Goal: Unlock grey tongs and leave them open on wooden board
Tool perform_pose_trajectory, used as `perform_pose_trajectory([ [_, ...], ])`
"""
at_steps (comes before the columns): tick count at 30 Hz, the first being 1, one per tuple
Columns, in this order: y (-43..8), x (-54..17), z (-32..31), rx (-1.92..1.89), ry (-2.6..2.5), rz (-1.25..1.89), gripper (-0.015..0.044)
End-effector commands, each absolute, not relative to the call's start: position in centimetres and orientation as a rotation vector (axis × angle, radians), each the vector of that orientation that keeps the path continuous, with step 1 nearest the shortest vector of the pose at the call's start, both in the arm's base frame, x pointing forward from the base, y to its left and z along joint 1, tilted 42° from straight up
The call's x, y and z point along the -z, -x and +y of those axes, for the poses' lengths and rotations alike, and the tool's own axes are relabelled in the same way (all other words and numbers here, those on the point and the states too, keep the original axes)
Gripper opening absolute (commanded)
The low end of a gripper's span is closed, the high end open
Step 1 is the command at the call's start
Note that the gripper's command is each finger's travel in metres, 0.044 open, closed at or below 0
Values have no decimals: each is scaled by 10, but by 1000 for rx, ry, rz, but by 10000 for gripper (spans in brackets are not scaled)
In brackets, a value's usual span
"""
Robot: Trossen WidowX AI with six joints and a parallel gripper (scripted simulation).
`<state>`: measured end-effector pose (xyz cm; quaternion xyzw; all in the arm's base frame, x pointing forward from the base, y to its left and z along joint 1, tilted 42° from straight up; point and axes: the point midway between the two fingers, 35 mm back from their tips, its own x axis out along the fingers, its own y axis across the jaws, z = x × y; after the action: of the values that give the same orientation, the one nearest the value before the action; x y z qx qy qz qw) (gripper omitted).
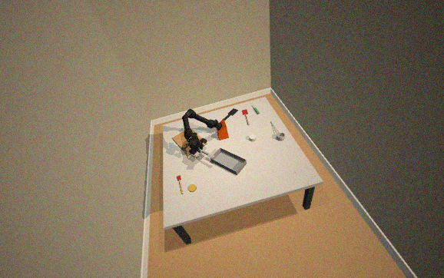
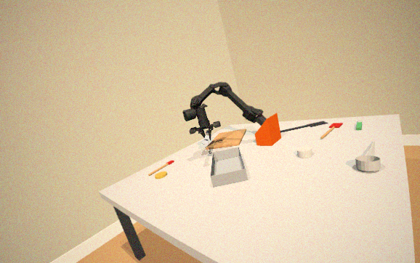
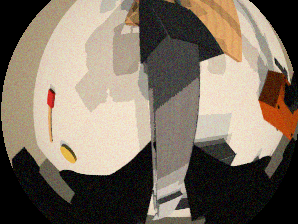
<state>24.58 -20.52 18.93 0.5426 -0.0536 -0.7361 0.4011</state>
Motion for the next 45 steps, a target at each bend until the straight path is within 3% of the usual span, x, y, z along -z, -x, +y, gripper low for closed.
perform_pose_trajectory([
  [1, -238, -197, -208, 1873, -1464, -286, -150],
  [16, -214, -213, -217, 1870, -1795, -868, -150],
  [25, -207, -213, -222, 1890, -1787, -835, -150],
  [45, -136, -221, -259, 1987, -1738, -557, -150],
])
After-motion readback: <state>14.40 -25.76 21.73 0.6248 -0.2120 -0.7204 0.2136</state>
